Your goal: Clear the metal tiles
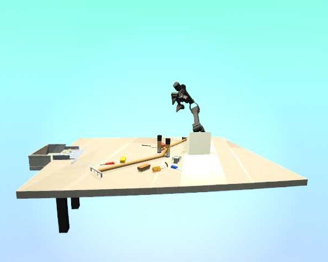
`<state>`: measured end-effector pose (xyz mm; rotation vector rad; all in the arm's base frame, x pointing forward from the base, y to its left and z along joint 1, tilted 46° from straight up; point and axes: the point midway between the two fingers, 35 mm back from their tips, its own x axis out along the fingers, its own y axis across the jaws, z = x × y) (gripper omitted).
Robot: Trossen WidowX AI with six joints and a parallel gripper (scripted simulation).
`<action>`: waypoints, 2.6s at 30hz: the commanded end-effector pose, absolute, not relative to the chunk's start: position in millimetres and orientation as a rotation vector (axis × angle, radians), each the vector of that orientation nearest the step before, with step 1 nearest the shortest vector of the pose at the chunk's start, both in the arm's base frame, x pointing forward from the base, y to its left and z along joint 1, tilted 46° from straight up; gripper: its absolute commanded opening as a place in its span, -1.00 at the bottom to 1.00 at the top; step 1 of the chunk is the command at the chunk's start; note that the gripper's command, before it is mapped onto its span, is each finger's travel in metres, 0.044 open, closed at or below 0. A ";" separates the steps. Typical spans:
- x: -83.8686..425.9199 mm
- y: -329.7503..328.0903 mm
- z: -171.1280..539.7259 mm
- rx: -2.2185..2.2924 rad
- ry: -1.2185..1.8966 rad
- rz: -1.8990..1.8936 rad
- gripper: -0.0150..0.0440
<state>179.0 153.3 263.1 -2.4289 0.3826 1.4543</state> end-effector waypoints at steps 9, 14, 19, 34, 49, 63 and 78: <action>180.4 150.6 278.7 -2.346 0.408 1.379 1.00; 184.4 137.5 285.2 -2.255 0.459 1.309 1.00; 187.4 124.3 291.6 -2.166 0.505 1.239 1.00; 190.1 84.7 310.4 -1.903 0.616 1.018 1.00; 183.3 44.1 329.3 -1.659 0.687 0.782 1.00; 167.7 9.4 346.1 -1.448 0.722 0.555 1.00; 142.4 -20.5 362.5 -1.236 0.727 0.309 1.00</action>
